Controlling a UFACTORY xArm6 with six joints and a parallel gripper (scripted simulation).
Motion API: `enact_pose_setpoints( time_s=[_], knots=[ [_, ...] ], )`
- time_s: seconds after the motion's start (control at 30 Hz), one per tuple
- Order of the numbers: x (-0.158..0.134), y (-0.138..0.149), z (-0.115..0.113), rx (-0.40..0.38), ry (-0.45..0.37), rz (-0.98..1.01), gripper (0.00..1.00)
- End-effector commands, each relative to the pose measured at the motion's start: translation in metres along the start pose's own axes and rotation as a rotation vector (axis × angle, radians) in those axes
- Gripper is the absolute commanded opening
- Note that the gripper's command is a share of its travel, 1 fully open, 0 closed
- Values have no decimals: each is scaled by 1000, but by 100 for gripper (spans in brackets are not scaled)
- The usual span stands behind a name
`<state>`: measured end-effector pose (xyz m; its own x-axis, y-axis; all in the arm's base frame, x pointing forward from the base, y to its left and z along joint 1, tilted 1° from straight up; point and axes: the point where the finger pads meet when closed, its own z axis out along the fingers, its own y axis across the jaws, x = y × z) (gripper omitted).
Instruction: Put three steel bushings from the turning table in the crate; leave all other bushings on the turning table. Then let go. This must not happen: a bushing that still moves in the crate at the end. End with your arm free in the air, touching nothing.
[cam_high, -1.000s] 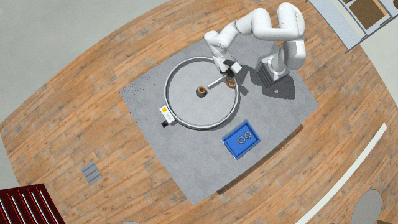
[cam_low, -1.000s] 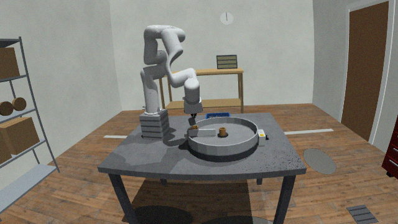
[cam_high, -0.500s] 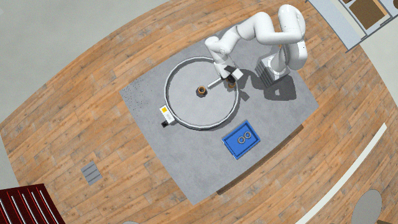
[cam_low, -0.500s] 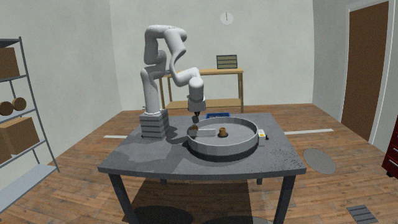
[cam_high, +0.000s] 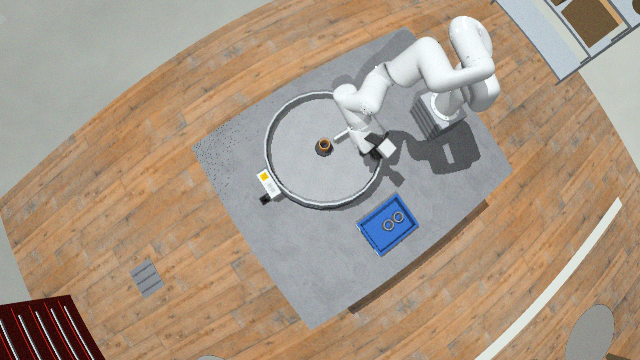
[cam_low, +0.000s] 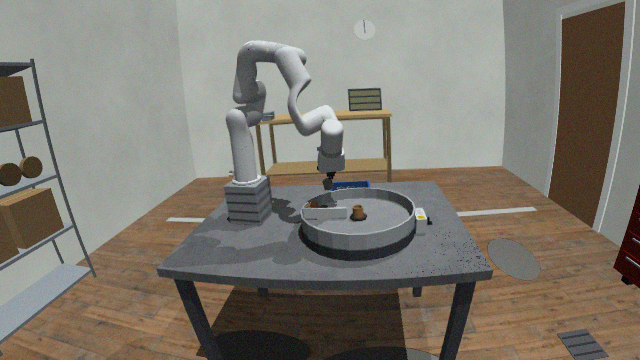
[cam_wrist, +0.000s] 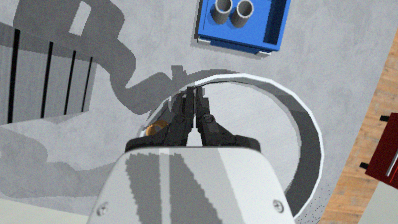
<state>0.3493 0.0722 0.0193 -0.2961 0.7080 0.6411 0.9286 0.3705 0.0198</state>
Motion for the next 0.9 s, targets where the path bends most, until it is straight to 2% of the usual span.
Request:
enact_pose_setpoints(
  time_s=[0.0, 0.1, 0.17, 0.6, 0.67, 0.87],
  knots=[
    [22, 30, 20, -3, -5, -1, 0],
    [26, 35, 23, -3, -5, -1, 0],
    [40, 51, 35, -3, -5, -1, 0],
    [91, 108, 78, -3, -5, -1, 0],
    [91, 108, 78, -3, -5, -1, 0],
    [119, 141, 103, -3, -5, -1, 0]
  ],
)
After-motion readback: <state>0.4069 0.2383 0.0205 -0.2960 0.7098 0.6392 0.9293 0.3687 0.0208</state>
